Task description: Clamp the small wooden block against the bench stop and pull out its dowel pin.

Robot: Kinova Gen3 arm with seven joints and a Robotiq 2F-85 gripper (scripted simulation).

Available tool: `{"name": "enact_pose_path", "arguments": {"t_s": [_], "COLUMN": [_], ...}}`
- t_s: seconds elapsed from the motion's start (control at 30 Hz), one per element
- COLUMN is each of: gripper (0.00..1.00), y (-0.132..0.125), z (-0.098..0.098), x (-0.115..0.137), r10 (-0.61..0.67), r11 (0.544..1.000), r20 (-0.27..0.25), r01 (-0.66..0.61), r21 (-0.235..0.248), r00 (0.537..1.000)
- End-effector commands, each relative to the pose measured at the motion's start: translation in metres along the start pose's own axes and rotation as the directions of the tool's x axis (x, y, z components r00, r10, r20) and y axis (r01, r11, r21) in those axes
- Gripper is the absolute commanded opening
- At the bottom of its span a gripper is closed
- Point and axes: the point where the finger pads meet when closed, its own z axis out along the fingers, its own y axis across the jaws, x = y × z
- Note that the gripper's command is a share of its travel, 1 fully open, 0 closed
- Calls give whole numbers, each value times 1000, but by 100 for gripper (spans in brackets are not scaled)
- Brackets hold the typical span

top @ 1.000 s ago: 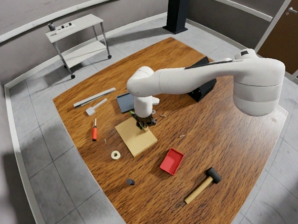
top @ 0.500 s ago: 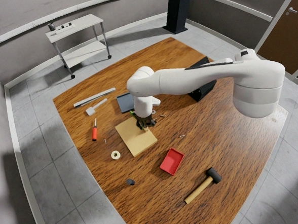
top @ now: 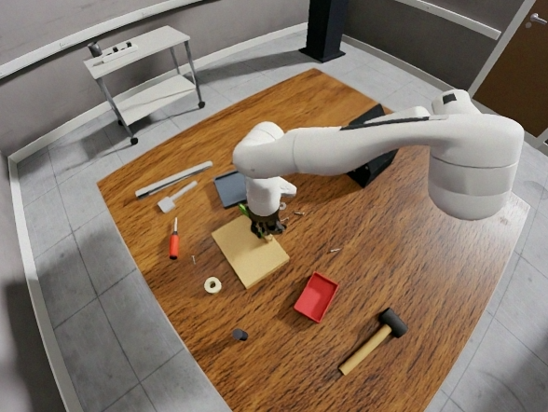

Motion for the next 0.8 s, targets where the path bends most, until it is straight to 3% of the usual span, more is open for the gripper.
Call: {"name": "enact_pose_path", "arguments": {"t_s": [0.0,0.77], "gripper": [10,10], "y": [-1,-1], "z": [-2,-2], "x": [-1,-1], "r10": [23,208], "r11": [1000,978], "r20": [3,3], "r01": [-23,-208], "r21": [2,1], "r00": [1000,978]}}
